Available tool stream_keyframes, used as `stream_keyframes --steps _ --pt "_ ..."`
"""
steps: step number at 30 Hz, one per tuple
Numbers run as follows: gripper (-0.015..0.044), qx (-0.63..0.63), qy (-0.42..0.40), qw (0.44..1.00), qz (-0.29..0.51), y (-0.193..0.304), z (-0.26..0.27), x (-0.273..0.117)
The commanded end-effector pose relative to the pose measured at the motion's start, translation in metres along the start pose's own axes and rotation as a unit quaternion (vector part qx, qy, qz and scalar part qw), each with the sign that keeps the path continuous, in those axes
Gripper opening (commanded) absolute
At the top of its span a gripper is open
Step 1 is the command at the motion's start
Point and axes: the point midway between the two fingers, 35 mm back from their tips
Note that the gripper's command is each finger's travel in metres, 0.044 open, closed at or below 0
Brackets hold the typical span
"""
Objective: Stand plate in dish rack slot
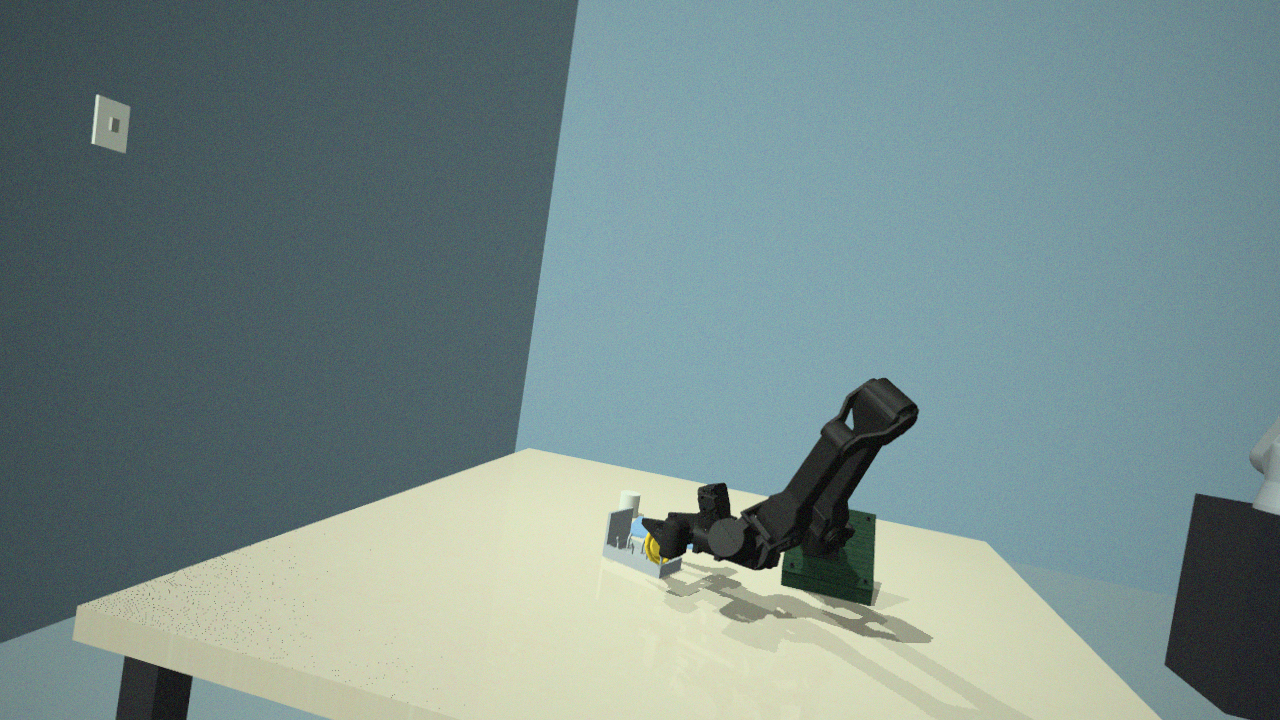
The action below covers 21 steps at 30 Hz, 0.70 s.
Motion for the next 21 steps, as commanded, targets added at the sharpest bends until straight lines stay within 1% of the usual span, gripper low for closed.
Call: stream_keyframes --steps 1,9,12,21 --pt "0.0400 -0.001 -0.001 1.000 0.001 -0.020 0.006 0.001" --pt "0.0400 -0.011 -0.009 1.000 -0.006 -0.077 0.010 0.000" --pt "0.0400 -0.021 -0.004 1.000 -0.003 -0.078 0.009 0.001" --pt "0.0400 -0.141 0.069 0.987 0.045 -0.079 -0.008 0.021"
Point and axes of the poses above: the point midway between the two fingers, 35 mm back from their tips, its own x axis out along the fingers, its own z axis across the jaws, y = z × x, and after that the axes turned 5 degrees about x, right-handed
